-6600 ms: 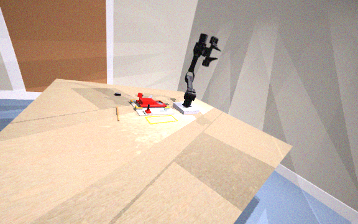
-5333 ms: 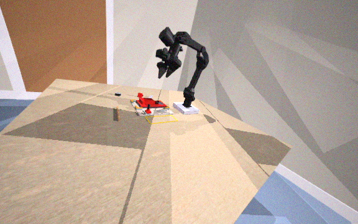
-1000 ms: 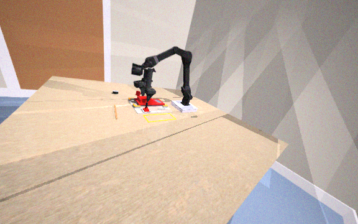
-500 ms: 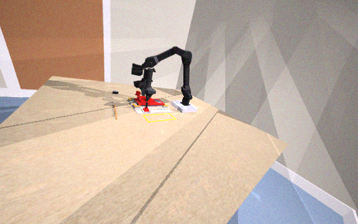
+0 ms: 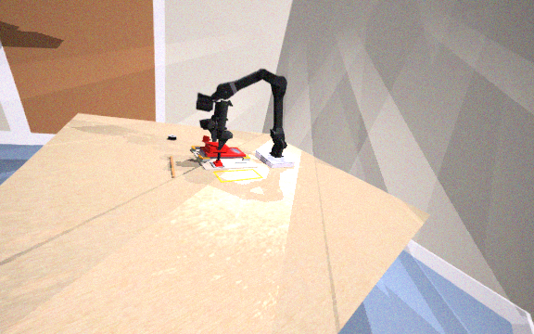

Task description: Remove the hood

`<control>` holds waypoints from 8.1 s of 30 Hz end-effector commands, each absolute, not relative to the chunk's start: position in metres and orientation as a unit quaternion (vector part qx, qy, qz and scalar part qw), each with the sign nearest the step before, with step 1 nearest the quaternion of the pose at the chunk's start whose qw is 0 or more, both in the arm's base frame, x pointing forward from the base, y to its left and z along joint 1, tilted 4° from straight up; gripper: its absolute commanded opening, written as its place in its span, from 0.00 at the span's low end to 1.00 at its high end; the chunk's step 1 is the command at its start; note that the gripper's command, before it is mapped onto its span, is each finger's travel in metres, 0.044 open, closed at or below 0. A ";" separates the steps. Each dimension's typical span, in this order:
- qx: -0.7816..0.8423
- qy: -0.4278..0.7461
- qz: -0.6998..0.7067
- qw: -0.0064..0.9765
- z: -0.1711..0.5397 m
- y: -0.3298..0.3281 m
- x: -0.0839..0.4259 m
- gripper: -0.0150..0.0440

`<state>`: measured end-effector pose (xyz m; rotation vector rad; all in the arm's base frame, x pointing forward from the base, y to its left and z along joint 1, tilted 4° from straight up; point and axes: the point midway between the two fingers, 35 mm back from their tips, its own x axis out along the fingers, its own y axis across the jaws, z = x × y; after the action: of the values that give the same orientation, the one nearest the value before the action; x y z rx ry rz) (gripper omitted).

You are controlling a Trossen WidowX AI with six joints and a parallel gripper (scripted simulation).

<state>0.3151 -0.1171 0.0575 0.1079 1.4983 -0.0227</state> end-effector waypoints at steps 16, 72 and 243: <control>0.048 0.680 -0.010 0.732 0.072 -0.118 0.315 0.25; 0.051 0.681 -0.009 0.730 0.128 0.003 0.328 0.25; 0.054 0.680 0.000 0.731 0.041 0.101 0.316 0.30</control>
<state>0.3158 0.1011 0.0406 0.1185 1.4970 -0.0009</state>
